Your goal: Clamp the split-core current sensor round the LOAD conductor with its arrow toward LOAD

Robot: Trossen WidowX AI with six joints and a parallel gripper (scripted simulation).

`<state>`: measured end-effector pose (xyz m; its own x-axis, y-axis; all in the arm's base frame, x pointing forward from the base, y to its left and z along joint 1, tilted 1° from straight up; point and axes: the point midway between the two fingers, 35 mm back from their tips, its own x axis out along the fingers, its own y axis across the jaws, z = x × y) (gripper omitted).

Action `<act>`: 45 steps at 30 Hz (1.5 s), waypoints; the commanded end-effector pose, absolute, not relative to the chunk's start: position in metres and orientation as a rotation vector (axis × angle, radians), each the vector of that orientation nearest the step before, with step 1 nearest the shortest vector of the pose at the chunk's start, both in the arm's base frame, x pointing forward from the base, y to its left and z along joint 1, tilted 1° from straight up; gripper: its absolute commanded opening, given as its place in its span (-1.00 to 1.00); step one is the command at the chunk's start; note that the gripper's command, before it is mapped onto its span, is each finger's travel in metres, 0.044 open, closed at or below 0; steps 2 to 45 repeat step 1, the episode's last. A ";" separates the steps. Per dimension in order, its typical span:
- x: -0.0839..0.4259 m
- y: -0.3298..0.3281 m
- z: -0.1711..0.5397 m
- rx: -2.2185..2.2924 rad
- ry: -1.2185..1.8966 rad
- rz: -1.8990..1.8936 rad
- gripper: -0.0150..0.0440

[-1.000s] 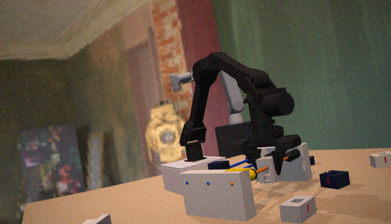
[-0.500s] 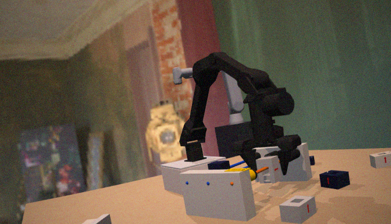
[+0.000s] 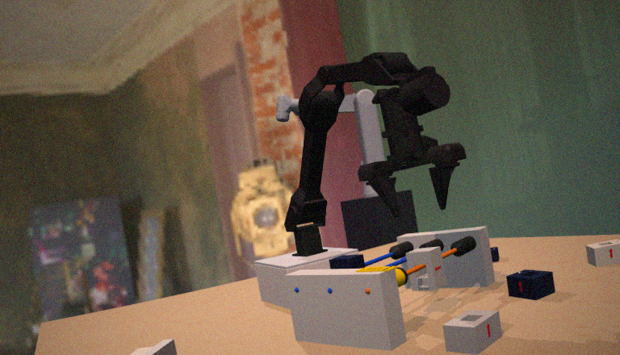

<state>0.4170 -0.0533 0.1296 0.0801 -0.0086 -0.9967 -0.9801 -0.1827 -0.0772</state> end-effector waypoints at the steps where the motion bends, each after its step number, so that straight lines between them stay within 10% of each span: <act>1: 0.417 -0.053 0.126 -1.388 1.073 1.279 1.00; 45: 0.417 -0.053 0.126 -1.388 1.073 1.279 1.00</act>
